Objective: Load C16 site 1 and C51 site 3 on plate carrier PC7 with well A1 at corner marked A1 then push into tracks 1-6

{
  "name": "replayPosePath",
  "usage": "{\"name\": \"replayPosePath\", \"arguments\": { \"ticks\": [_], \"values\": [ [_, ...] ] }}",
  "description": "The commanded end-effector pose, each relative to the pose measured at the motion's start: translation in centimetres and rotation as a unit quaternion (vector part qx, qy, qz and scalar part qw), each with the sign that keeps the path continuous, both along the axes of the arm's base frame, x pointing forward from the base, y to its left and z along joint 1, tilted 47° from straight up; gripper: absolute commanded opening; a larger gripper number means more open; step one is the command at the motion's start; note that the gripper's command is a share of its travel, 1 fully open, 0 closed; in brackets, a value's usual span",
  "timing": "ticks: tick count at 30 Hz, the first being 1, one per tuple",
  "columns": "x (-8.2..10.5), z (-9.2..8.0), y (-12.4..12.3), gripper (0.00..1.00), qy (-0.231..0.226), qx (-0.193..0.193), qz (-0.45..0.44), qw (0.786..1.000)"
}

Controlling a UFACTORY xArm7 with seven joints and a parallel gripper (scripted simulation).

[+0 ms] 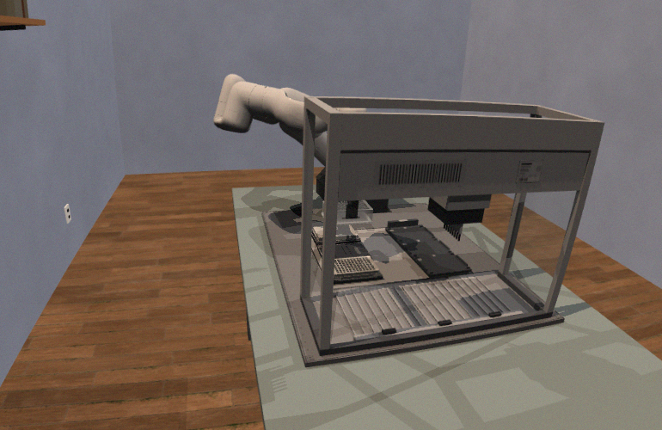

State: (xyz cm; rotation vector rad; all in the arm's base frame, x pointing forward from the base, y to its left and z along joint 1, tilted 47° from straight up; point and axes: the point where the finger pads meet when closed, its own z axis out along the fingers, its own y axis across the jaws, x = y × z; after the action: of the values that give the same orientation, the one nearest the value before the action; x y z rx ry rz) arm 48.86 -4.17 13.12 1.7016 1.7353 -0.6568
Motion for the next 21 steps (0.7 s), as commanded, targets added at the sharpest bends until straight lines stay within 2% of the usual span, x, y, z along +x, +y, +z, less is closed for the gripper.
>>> {"name": "replayPosePath", "arguments": {
  "ticks": [1,13,21],
  "values": [
    [0.0,0.7,0.8,0.00,-0.001,0.001,0.002,1.000],
    [-0.1,1.8,1.9,0.00,-0.001,0.001,0.002,1.000],
    [-0.1,1.8,1.9,0.00,-0.001,0.001,0.002,1.000]
  ]
}}
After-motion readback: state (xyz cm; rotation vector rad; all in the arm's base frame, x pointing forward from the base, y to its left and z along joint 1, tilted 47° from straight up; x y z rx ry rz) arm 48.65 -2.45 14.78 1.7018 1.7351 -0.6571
